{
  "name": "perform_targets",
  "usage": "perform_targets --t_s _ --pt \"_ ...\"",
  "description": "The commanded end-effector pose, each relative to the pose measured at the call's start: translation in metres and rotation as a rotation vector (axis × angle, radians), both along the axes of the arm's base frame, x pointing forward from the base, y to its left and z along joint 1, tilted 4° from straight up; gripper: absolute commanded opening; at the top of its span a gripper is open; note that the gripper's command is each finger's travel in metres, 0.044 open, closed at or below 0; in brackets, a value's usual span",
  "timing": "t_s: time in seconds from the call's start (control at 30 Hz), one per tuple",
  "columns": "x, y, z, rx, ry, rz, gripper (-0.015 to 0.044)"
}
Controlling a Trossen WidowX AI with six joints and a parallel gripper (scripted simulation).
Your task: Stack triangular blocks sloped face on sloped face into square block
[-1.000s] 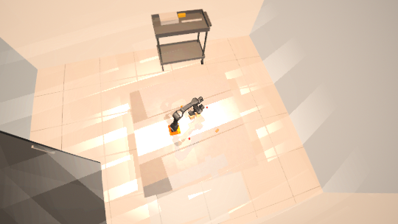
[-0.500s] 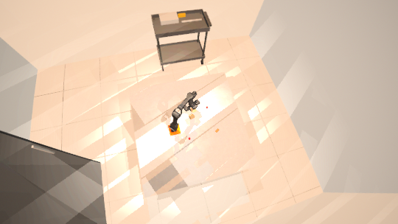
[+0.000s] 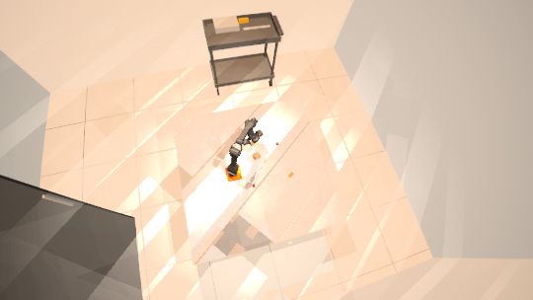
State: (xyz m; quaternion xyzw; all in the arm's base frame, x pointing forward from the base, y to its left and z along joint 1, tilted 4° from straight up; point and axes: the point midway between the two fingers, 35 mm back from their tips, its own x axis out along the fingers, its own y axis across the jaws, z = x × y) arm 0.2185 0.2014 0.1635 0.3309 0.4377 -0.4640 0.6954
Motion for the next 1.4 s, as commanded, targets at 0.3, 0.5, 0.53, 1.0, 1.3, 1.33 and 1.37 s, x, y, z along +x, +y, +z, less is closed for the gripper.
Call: perform_targets --t_s 0.3,0.5,0.53,1.0,1.3,1.33,1.37 --pt "0.009 -0.021 -0.054 -0.044 0.045 -0.035 0.0000" --pt "0.010 -0.029 -0.068 -0.054 0.057 -0.043 0.0000" --pt "0.010 -0.029 -0.069 -0.054 0.057 -0.043 0.0000" --pt "0.013 -0.041 -0.095 -0.054 0.050 -0.043 0.0000" --pt "0.013 -0.041 -0.095 -0.056 0.049 -0.041 0.0000" --pt "0.013 -0.041 -0.095 -0.056 0.049 -0.041 0.0000" --pt "0.013 -0.041 -0.095 -0.056 0.049 -0.041 0.0000"
